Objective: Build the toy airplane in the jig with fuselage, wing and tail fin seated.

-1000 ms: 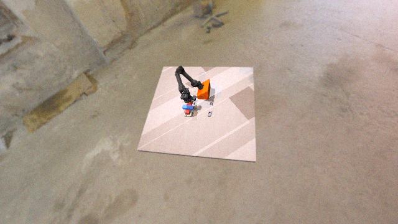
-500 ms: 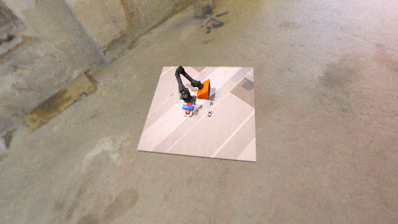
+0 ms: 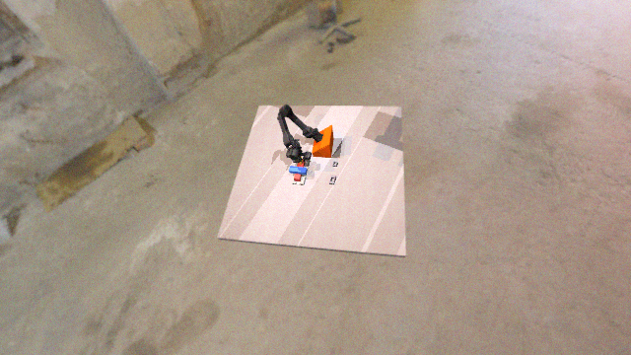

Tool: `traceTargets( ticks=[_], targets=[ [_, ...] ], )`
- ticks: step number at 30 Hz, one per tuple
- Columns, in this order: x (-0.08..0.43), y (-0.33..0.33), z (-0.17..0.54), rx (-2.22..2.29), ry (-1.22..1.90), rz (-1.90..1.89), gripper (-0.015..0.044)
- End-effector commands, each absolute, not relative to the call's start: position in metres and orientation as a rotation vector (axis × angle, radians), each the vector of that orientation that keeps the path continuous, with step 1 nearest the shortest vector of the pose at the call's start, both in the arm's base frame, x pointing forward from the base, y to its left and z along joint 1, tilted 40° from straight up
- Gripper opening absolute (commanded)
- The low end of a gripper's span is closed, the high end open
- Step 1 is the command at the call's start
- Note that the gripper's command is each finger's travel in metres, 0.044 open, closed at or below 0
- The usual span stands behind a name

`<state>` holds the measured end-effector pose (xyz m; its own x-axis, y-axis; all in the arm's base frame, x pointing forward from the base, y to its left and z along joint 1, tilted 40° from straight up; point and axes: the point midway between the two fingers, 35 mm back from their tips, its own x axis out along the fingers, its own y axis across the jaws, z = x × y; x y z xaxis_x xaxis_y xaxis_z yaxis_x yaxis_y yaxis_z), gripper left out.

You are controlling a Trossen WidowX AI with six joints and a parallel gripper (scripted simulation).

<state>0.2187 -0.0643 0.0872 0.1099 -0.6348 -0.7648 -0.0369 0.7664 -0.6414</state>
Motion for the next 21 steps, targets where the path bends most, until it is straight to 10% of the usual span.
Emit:
traceTargets(
  ticks=[1,21],
  targets=[
    [0.219,-0.057,0.094,-0.59,1.409,-0.477,0.026],
    [0.212,-0.005,0.155,-0.595,1.415,-0.477,0.026]
  ],
)
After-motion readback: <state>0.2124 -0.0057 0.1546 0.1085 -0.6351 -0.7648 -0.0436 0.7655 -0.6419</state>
